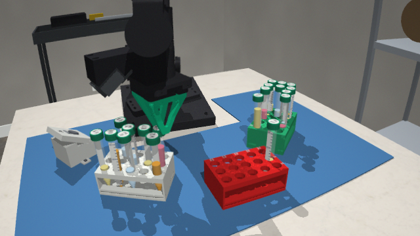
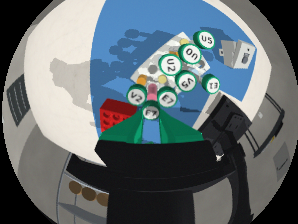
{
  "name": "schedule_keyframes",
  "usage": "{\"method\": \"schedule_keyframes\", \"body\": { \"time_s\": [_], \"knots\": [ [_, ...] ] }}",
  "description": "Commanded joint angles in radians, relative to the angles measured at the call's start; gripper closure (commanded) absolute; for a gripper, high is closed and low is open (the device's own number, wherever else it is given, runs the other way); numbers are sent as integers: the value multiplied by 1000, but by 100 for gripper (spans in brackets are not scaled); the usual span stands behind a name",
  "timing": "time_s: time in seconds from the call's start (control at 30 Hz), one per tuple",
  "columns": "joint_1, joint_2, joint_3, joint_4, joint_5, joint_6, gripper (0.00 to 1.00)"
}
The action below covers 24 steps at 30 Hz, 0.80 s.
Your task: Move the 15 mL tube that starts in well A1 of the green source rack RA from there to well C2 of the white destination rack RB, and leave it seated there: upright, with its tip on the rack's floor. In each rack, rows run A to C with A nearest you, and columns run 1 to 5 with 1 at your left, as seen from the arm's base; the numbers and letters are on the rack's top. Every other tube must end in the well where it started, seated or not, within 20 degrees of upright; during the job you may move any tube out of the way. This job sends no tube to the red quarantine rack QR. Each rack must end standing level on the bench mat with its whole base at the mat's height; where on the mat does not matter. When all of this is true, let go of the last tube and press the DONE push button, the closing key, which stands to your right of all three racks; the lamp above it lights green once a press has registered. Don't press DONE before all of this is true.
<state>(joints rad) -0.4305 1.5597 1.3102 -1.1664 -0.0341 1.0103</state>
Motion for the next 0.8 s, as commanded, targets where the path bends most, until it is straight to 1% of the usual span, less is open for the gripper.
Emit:
{"method": "schedule_keyframes", "body": {
  "time_s": [0.0, 0.77],
  "knots": [
    [0, -10, 20, -14, 4, 0, 100],
    [-3, -21, 91, -96, 3, -3, 100]
  ]
}}
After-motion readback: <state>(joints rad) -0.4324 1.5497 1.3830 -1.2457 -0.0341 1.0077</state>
